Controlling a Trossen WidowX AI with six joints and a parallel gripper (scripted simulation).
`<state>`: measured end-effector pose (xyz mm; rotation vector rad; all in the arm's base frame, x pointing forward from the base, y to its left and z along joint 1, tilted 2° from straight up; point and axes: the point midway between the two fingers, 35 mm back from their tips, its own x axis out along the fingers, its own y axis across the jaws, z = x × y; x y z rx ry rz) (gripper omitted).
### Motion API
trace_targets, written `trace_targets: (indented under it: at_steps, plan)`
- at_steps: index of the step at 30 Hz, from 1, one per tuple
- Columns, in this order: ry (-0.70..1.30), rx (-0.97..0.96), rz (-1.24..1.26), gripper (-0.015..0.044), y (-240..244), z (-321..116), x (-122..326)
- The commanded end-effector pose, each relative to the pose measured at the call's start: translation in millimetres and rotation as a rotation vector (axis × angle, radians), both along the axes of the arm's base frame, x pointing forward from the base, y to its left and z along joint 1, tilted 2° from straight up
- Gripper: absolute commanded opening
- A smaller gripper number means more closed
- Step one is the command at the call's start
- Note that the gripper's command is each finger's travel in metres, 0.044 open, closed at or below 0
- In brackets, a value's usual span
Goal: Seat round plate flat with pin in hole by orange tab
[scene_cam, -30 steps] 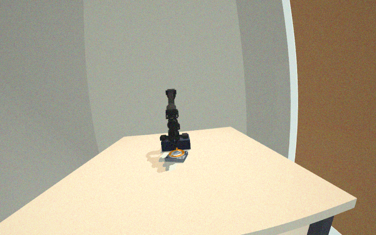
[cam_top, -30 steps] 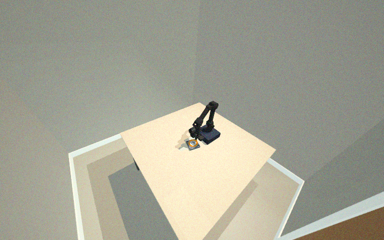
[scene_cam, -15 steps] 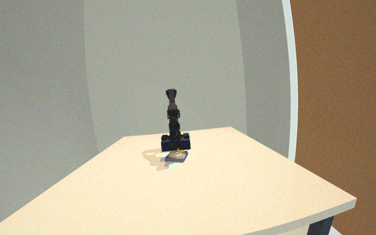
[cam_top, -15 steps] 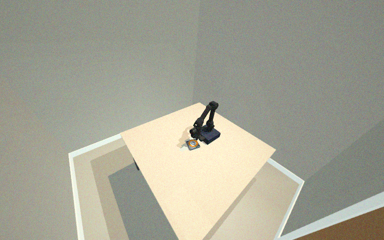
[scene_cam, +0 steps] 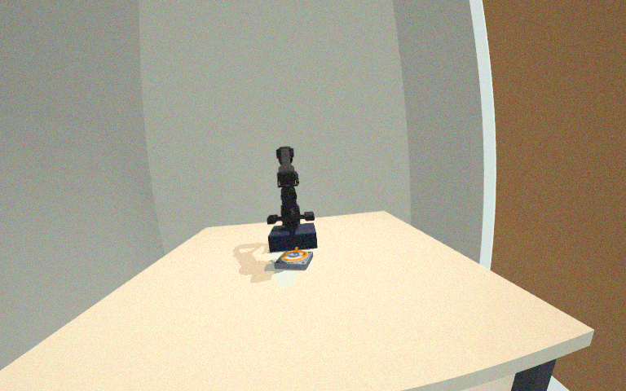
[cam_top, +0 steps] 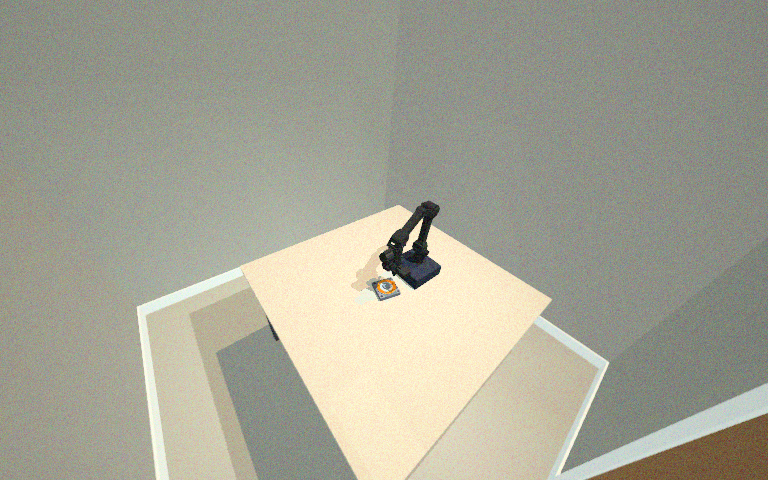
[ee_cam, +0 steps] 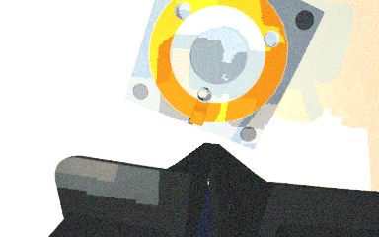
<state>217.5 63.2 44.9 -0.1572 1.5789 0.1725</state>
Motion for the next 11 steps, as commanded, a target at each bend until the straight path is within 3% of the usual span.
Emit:
trace_targets:
  at_steps: [1, 11]
  plan:
    - [0.005, -0.001, 0.000, 0.0000, -0.2, -1.6, -0.9]
    - [0.005, -0.001, 0.000, 0.0000, -0.2, -1.6, -0.9]
